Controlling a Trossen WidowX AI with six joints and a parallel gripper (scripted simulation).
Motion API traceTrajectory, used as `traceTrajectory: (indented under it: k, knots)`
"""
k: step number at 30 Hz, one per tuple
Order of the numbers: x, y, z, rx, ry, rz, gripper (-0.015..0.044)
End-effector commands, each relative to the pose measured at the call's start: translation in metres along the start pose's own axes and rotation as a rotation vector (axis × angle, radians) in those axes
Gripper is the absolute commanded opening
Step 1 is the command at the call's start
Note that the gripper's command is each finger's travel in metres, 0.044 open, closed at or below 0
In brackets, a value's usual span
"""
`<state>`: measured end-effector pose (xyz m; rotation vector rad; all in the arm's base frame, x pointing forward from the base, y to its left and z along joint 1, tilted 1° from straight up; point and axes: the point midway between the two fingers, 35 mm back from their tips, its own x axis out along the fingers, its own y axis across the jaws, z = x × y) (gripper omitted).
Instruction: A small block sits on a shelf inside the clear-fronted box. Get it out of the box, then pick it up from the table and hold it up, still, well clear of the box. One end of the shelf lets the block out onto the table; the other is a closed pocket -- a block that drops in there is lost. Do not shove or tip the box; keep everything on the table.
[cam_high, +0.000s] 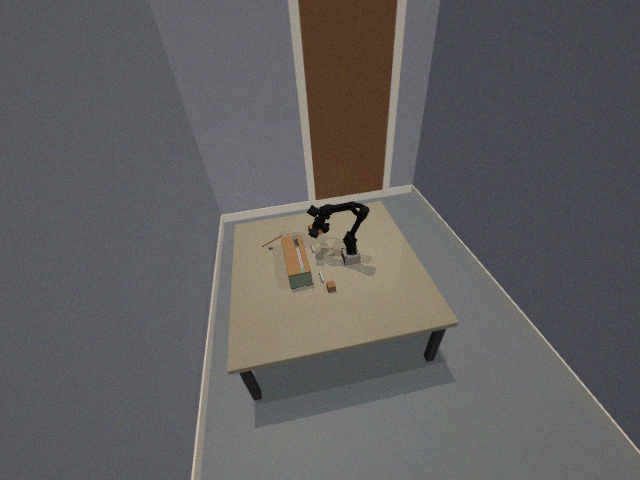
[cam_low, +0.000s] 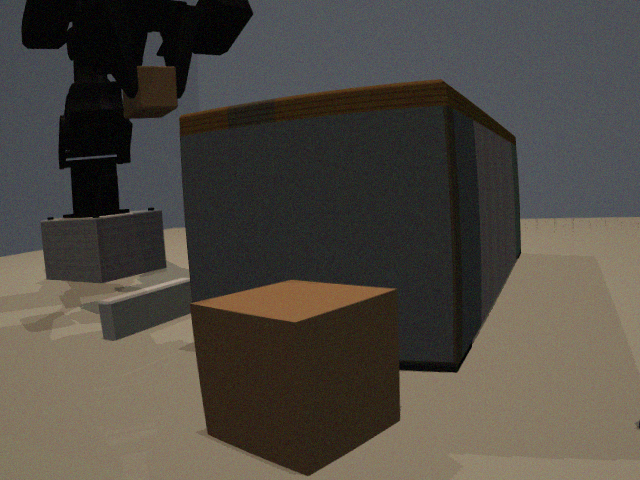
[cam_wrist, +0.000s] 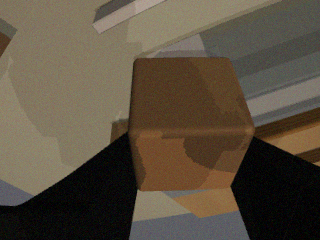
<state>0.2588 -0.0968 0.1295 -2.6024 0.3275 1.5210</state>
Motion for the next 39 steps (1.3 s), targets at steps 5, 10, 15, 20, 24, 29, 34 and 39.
traceTrajectory:
  k: [5,10,15,20,24,29,34,39]
  knots:
    - [-0.0197,-0.0024,0.0115,0.107,0.022,0.043,0.0000]
    - [-0.0197,-0.0024,0.0115,0.107,0.022,0.043,0.0000]
    - [-0.0197,-0.0024,0.0115,0.107,0.022,0.043,0.0000]
    - [-0.0197,-0.0024,0.0115,0.107,0.022,0.043,0.0000]
    - [-0.0197,-0.0024,0.0115,0.107,0.022,0.043,0.0000]
    - [-0.0197,-0.0024,0.0115,0.107,0.022,0.043,0.0000]
    - [-0.0197,-0.0024,0.0115,0.107,0.022,0.043,0.0000]
    - [-0.0197,-0.0024,0.0115,0.107,0.022,0.043,0.0000]
